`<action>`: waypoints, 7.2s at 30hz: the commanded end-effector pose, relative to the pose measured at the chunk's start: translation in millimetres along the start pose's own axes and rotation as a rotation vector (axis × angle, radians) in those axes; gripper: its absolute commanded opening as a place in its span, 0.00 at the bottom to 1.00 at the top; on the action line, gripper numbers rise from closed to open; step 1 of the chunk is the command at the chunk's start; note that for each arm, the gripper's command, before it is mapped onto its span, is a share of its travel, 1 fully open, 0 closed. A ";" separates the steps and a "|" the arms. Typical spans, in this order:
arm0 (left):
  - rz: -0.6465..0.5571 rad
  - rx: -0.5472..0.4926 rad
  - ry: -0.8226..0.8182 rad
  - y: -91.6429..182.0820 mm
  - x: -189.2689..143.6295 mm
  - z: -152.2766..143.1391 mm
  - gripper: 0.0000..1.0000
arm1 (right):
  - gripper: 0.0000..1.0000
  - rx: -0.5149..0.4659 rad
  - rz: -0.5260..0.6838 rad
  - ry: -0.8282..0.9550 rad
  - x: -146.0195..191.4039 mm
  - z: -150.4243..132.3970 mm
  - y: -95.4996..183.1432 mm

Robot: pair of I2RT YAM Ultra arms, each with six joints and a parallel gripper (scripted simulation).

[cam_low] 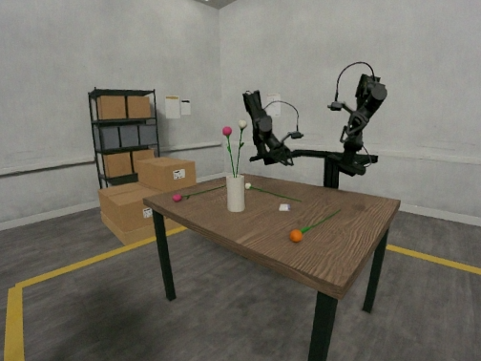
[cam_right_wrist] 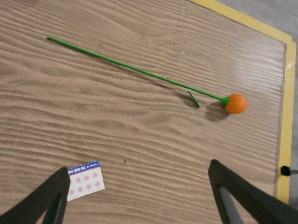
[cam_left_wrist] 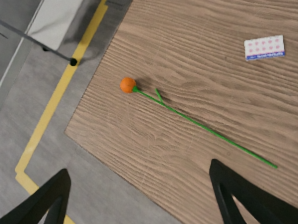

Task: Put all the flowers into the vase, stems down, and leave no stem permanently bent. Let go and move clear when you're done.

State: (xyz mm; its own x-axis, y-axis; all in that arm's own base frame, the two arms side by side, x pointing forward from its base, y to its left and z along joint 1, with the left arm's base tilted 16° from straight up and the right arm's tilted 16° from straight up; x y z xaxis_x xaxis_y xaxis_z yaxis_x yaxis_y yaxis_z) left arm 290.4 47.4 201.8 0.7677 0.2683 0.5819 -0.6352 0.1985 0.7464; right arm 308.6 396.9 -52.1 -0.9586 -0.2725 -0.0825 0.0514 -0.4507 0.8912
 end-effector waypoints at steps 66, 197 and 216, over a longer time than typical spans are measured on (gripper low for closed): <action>0.719 -0.039 0.767 263.9 125.4 71.2 1.00 | 1.00 -0.549 -0.688 -0.488 47.1 157.5 518.6; 1.935 0.539 1.451 493.6 31.5 -20.4 1.00 | 1.00 -0.768 -1.567 -1.143 192.9 -13.9 739.1; 1.962 0.517 1.401 483.2 34.2 -106.2 1.00 | 1.00 -0.780 -1.572 -1.131 106.2 -58.2 708.2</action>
State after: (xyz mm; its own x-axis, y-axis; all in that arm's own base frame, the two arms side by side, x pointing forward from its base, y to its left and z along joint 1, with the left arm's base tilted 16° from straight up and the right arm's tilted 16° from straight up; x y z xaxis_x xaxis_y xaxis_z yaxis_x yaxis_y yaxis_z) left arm 2.7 257.4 524.1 -0.9940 0.0264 0.1057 -0.0139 -0.9930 0.1172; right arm 256.4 -0.1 528.4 0.0148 0.9944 0.1045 -0.9952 0.0046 0.0973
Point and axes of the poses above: on each arm, the point where the finger pads meet when closed, its own y axis back along the fingers, its own x axis across the jaws, z = x × y, the point moved 2 cm from there along y, back along the fingers, and after that the axes turned 6 degrees about -y, right-handed, at the moved point
